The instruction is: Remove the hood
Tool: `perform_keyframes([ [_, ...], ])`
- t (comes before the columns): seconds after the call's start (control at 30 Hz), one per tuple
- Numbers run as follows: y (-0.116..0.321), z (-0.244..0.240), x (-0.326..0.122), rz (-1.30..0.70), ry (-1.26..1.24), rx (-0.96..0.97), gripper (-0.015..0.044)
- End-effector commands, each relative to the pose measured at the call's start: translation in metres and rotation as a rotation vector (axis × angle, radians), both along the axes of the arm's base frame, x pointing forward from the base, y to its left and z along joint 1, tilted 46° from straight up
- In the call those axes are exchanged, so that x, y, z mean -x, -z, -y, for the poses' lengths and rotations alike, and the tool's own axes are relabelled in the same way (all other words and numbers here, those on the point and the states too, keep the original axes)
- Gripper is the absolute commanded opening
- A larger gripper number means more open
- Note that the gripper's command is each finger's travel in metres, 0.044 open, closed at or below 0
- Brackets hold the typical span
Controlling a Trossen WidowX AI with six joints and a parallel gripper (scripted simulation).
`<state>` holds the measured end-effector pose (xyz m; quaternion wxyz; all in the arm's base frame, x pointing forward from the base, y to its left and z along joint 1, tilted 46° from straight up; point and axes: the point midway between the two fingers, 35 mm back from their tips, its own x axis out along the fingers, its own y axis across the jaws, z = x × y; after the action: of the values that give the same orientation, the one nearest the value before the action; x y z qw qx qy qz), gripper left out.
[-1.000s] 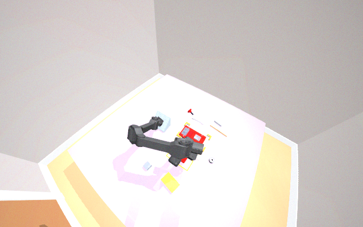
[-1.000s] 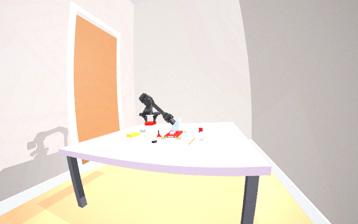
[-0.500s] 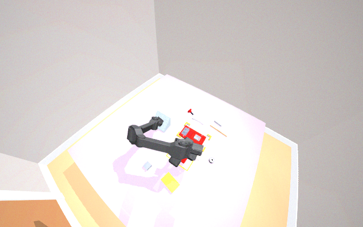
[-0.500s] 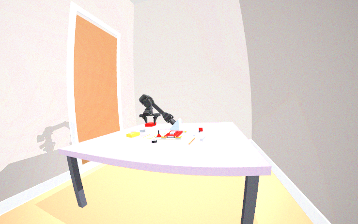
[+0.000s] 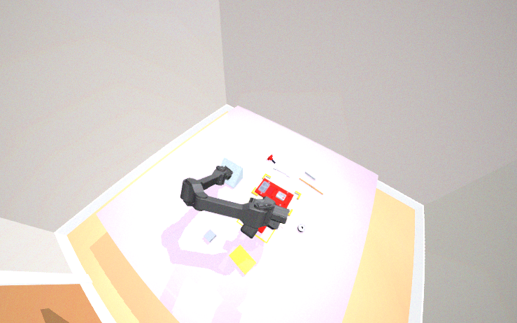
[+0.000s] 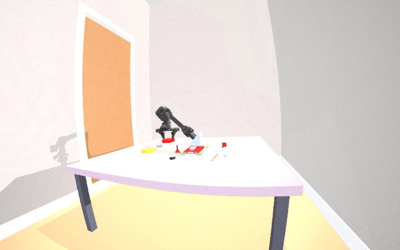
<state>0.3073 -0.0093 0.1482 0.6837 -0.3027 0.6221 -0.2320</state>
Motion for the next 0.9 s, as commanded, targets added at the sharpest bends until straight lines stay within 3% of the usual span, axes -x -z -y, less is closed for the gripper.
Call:
perform_keyframes([
  [0.0, 0.003, 0.003, 0.001, -0.008, -0.003, 0.008, 0.0000],
  [0.87, 0.018, 0.018, -0.001, -0.007, -0.004, 0.009, 0.0000],
])
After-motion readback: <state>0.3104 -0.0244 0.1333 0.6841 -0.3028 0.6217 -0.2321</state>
